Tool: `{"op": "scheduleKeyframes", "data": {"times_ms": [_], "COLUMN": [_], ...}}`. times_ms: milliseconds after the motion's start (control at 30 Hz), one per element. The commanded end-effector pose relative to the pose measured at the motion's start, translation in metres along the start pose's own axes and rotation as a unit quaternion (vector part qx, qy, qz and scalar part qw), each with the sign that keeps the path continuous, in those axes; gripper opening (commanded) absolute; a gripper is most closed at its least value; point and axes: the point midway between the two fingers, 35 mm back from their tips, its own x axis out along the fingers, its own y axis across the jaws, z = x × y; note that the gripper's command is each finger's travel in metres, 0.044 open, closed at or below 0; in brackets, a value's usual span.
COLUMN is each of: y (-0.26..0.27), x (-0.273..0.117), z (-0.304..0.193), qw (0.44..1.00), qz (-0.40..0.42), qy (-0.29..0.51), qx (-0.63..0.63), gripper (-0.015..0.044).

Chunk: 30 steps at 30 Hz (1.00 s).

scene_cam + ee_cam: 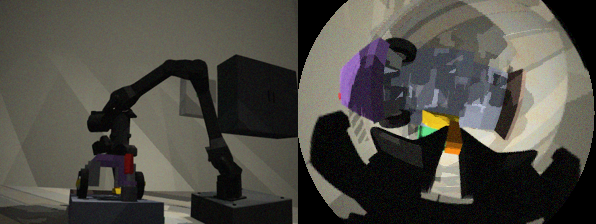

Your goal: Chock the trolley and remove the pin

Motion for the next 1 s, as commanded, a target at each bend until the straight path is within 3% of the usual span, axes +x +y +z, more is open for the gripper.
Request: {"op": "scheduleKeyframes", "data": {"times_ms": [0,967], "y": [0.005,0.028], "x": [0.000,0.000], "z": [0.000,0.003], "qw": [1.000,1.000], "qz": [0.003,0.004], "qy": [0.000,0.000], "qx": [0.002,0.002], "gripper": [0.0000,0.0000]}}
